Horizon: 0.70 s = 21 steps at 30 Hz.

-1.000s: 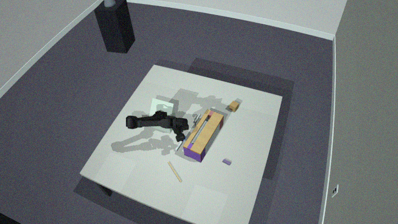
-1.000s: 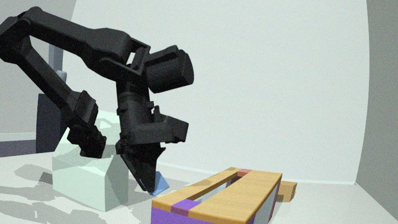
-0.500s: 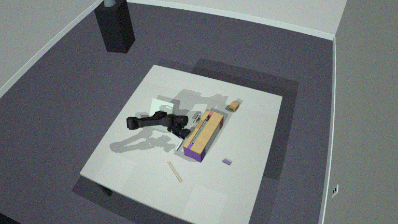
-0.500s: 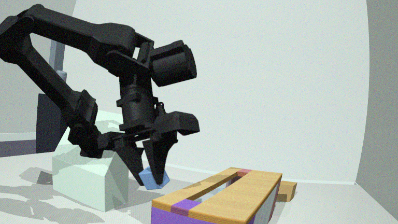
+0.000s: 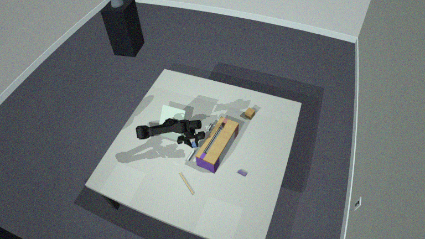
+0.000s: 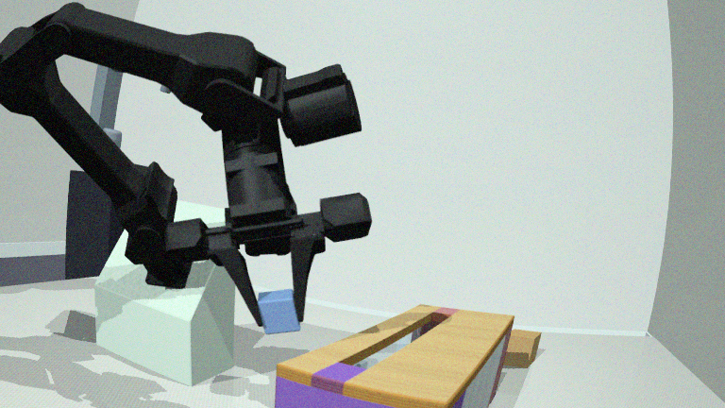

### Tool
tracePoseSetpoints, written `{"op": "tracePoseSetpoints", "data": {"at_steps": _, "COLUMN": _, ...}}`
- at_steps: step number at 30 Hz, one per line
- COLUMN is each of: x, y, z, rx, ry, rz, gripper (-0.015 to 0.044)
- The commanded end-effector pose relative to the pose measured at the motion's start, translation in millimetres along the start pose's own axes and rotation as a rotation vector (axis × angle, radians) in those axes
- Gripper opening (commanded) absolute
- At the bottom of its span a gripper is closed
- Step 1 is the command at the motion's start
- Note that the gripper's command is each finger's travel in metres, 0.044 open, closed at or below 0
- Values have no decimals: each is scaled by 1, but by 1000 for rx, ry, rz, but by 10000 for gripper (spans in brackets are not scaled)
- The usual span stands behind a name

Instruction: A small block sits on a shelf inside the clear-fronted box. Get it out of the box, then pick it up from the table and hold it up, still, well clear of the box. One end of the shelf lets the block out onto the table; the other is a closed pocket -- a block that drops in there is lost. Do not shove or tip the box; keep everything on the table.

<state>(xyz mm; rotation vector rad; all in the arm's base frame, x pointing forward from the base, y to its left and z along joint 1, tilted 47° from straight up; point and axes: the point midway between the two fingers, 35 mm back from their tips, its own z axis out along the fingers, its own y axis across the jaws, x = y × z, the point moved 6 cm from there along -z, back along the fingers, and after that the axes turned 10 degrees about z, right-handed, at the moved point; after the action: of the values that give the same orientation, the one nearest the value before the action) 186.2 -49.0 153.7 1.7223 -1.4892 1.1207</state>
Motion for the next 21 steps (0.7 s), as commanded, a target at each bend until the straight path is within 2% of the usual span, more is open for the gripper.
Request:
{"op": "tracePoseSetpoints", "data": {"at_steps": 1, "x": 2, "y": -4, "z": -4, "rx": 10, "ry": 18, "rz": -135, "gripper": 0}}
{"op": "tracePoseSetpoints", "data": {"at_steps": 14, "x": 2, "y": -10, "z": -15, "rx": 21, "ry": 75, "rz": -664, "gripper": 0}}
{"op": "tracePoseSetpoints", "data": {"at_steps": 21, "x": 2, "y": -10, "z": -15, "rx": 21, "ry": 78, "rz": -691, "gripper": 0}}
